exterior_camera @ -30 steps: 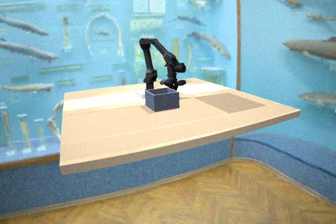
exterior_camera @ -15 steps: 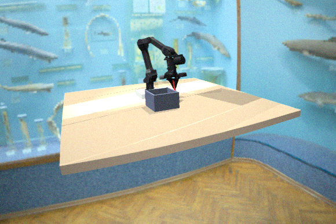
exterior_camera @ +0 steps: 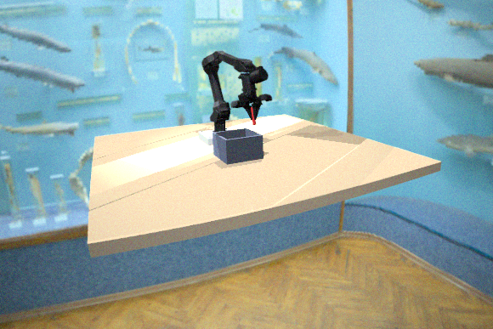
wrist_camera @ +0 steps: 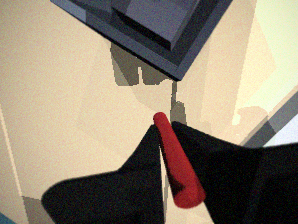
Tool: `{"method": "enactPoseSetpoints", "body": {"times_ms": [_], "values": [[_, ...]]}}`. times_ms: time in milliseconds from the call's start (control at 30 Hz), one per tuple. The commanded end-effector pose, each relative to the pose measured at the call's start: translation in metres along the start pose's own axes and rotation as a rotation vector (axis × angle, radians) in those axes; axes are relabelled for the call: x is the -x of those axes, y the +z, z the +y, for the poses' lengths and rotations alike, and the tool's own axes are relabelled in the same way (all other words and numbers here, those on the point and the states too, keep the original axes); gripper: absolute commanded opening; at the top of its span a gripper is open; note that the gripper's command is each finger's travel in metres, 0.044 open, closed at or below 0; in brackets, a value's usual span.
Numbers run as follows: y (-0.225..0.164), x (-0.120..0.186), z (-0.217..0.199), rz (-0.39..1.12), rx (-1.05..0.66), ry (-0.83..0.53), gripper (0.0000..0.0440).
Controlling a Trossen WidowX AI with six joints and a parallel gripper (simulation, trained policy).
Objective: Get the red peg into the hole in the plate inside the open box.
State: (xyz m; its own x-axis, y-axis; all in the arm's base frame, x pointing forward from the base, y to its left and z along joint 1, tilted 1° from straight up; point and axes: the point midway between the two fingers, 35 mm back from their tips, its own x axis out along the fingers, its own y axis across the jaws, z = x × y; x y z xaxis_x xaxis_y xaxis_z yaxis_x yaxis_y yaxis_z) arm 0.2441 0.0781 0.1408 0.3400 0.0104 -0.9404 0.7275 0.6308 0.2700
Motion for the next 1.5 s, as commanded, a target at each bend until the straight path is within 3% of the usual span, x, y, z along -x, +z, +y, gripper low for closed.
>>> {"method": "enactPoseSetpoints", "body": {"times_ms": [0, 800, 1467], "values": [[0.021, 0.002, 0.001, -0.035, -0.020, -0.005, 0.0000], [0.107, -0.023, -0.008, -0.126, -0.158, -0.030, 0.0002], [0.133, -0.068, -0.017, -0.065, -0.200, -0.081, 0.0011]]}}
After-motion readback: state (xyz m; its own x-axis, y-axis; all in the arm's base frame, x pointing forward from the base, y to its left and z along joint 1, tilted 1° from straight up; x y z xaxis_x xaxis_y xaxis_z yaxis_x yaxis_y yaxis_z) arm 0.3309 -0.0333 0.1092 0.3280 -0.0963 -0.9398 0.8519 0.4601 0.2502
